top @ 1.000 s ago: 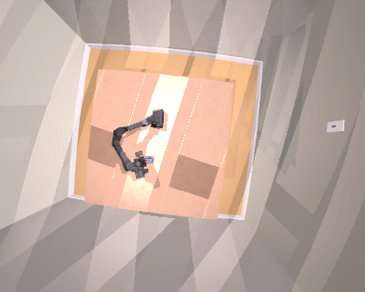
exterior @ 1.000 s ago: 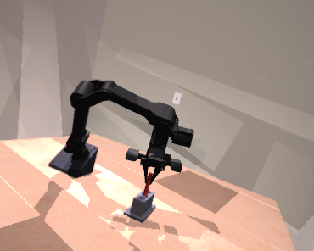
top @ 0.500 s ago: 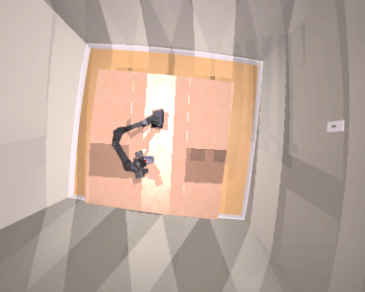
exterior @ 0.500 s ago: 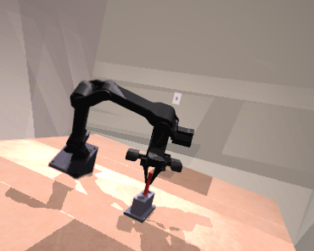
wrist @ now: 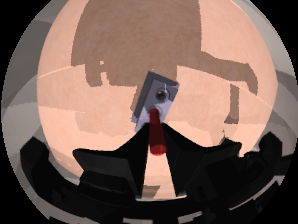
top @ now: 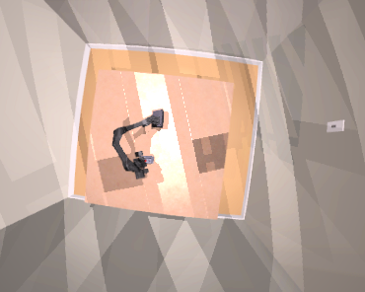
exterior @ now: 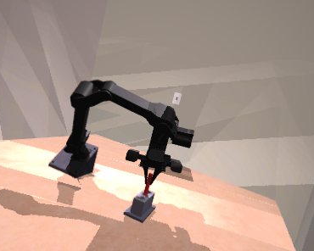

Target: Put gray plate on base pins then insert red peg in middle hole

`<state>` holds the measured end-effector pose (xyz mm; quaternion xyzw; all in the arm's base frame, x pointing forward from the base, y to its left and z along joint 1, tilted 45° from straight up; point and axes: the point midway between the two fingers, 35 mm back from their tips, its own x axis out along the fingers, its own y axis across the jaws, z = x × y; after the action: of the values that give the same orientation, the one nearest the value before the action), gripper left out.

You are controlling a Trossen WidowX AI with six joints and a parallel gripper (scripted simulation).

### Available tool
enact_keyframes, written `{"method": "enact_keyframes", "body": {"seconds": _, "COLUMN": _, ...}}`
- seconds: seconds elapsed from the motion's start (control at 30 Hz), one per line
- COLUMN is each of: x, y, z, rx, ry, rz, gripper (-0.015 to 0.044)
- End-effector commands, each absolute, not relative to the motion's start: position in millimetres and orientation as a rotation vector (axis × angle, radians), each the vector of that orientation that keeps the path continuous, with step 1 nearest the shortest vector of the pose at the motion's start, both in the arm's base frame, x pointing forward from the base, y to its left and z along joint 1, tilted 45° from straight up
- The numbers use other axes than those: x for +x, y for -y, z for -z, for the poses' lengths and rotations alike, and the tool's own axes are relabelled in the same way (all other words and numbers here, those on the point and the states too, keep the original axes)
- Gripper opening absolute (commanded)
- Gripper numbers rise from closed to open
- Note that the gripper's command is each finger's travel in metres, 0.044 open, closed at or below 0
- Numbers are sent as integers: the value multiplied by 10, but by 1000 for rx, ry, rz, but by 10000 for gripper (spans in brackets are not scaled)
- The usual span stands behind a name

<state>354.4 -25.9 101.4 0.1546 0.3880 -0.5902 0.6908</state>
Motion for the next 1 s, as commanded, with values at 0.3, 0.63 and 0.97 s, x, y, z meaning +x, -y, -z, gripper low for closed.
{"method": "enact_keyframes", "body": {"seconds": 0.3, "x": 3545, "y": 258, "z": -1016, "rx": 346, "ry": -867, "rz": 1319, "gripper": 131}}
{"method": "enact_keyframes", "body": {"seconds": 0.63, "x": 3545, "y": 258, "z": -1016, "rx": 346, "ry": -867, "rz": 1319, "gripper": 150}}
{"method": "enact_keyframes", "body": {"seconds": 0.97, "x": 3542, "y": 206, "z": -1055, "rx": 333, "ry": -870, "rz": 1316, "gripper": 150}}
